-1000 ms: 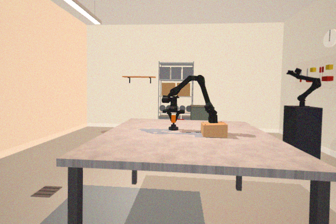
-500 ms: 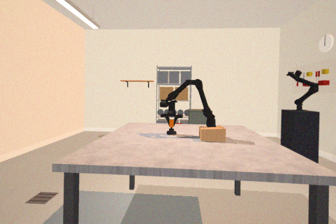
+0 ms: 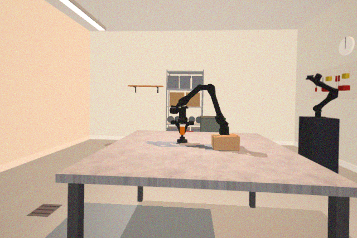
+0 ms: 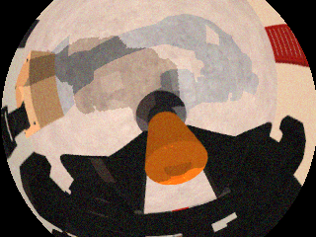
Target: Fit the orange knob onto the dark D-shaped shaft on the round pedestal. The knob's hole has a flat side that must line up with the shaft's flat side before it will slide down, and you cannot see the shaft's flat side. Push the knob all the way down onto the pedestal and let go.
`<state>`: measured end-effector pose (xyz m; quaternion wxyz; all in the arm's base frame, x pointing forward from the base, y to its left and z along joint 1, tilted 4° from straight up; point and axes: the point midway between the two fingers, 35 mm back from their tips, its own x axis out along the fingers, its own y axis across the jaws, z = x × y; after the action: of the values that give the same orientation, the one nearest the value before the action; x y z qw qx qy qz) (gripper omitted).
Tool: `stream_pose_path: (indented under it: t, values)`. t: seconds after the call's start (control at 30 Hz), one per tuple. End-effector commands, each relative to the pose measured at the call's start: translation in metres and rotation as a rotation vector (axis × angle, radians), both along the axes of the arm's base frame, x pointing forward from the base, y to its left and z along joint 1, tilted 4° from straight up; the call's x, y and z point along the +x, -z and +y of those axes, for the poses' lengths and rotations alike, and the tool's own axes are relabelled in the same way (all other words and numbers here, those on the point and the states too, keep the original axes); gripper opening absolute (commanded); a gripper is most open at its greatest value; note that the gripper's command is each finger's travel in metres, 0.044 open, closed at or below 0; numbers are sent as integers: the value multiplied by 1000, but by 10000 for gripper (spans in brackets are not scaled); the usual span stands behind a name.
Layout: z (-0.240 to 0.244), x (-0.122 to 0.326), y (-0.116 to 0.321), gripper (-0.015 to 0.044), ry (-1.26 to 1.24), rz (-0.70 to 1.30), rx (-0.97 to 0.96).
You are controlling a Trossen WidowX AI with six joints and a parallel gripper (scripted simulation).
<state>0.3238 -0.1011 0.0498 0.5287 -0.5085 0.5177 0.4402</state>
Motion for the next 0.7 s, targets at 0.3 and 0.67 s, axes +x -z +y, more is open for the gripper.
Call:
stream_pose_path:
  t: [0.3, 0.67]
  values:
    - [0, 0, 3, 0, -123, 4, -7]
    - [0, 0, 3, 0, -123, 4, -7]
